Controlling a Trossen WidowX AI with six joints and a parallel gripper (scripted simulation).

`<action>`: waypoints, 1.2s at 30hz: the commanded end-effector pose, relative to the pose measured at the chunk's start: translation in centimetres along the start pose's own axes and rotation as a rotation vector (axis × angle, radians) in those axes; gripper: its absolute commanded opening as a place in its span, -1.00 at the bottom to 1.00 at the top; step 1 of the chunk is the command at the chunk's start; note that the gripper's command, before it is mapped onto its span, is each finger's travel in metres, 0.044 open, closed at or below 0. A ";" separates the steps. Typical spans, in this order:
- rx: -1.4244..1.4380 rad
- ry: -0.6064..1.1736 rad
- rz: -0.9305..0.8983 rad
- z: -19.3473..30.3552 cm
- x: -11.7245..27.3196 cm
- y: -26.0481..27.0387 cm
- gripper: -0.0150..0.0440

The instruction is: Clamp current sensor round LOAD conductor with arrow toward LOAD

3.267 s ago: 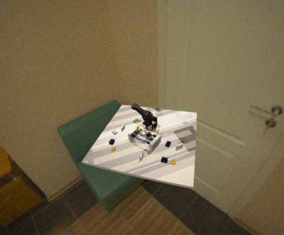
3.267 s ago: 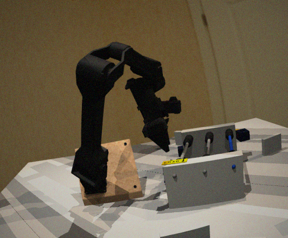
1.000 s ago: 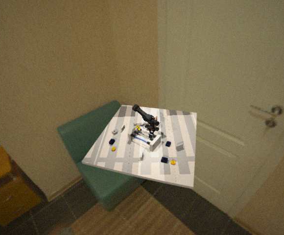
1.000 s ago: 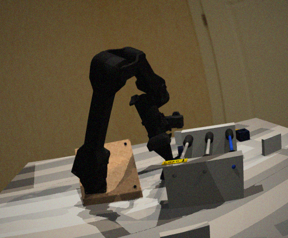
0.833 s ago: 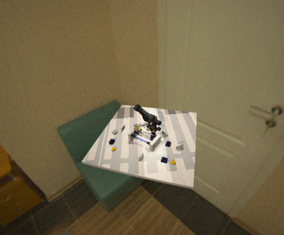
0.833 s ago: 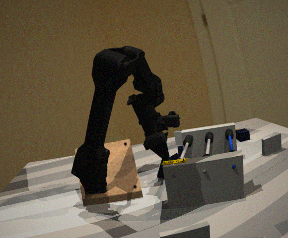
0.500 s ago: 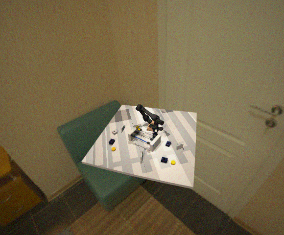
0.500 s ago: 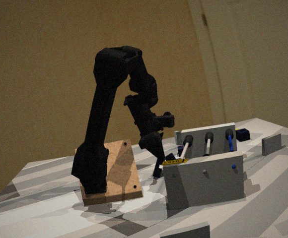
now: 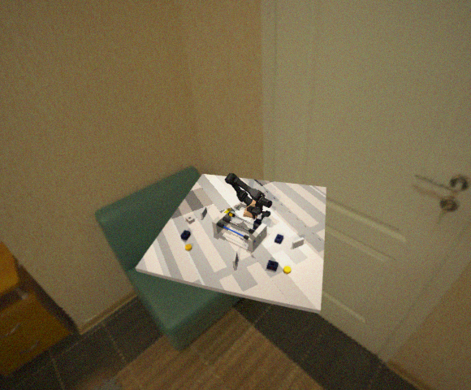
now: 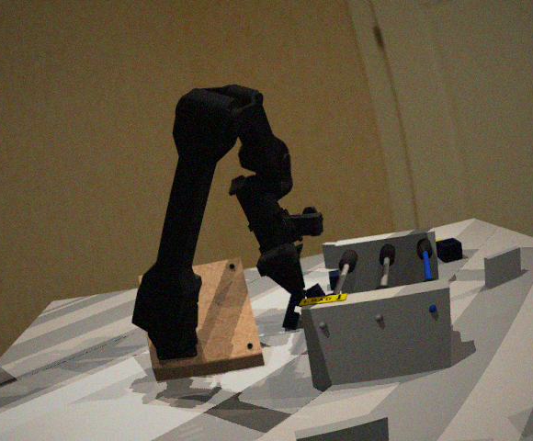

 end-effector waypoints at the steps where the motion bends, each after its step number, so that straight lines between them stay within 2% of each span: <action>1: 0.001 0.000 -0.001 0.0 0.9 0.1 0.60; 5: -0.003 0.002 -0.003 0.2 5.3 0.4 0.60; 11: 0.053 0.011 -0.004 0.0 5.5 0.4 0.59; 19: 0.738 0.108 -0.071 -2.5 5.2 -0.3 0.59; 27: 1.425 0.151 -0.216 -5.0 4.7 -1.2 0.59; 30: 1.543 0.149 -0.246 -5.4 4.6 -1.4 0.59; 36: 1.556 0.149 -0.249 -5.4 4.6 -1.4 0.59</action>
Point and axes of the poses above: the point midway between the two fingers, 35 mm back from their tips, its own x axis back along the fingers, its own y axis across the jaws, z = x × y, the point moved 10 cm from there along x, back along the fingers, and after that the axes turned 14 degrees about x, right-handed, at the moved point
